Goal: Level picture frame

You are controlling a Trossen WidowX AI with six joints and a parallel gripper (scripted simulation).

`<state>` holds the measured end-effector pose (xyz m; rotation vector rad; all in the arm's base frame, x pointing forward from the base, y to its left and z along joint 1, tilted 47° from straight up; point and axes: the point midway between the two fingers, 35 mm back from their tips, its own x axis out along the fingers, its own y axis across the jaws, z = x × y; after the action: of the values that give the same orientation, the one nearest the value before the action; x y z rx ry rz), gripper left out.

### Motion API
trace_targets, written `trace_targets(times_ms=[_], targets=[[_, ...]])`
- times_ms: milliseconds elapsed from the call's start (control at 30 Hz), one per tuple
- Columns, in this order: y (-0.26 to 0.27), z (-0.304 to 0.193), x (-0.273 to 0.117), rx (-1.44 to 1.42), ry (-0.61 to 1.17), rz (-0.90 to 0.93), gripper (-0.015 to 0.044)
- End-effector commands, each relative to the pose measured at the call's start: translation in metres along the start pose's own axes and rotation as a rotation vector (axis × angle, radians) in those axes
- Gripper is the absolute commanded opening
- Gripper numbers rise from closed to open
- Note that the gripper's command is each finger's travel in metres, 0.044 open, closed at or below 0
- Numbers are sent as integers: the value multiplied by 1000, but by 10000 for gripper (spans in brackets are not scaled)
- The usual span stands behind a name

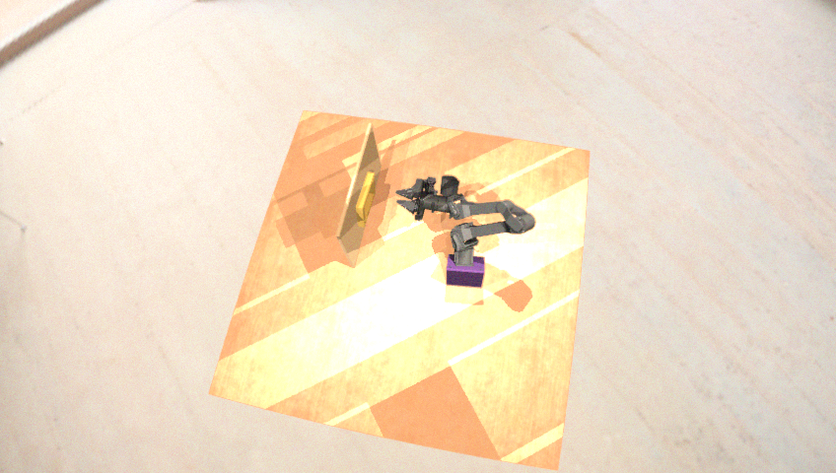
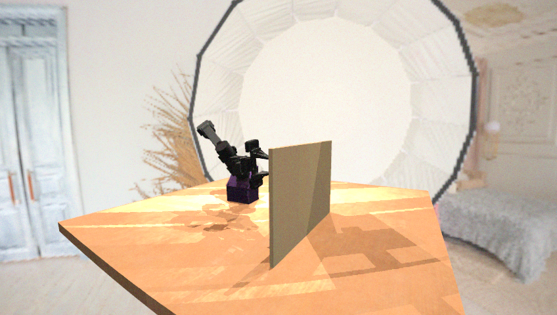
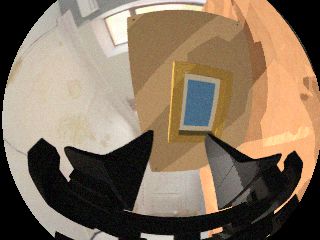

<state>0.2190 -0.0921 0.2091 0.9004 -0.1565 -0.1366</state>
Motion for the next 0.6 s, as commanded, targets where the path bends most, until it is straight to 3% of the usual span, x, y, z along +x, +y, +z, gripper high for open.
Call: trace_targets(times_ms=[0,567], targets=[[-2,-1,-1,4,7,4,260],[1,9,19,5,6,6,260]])
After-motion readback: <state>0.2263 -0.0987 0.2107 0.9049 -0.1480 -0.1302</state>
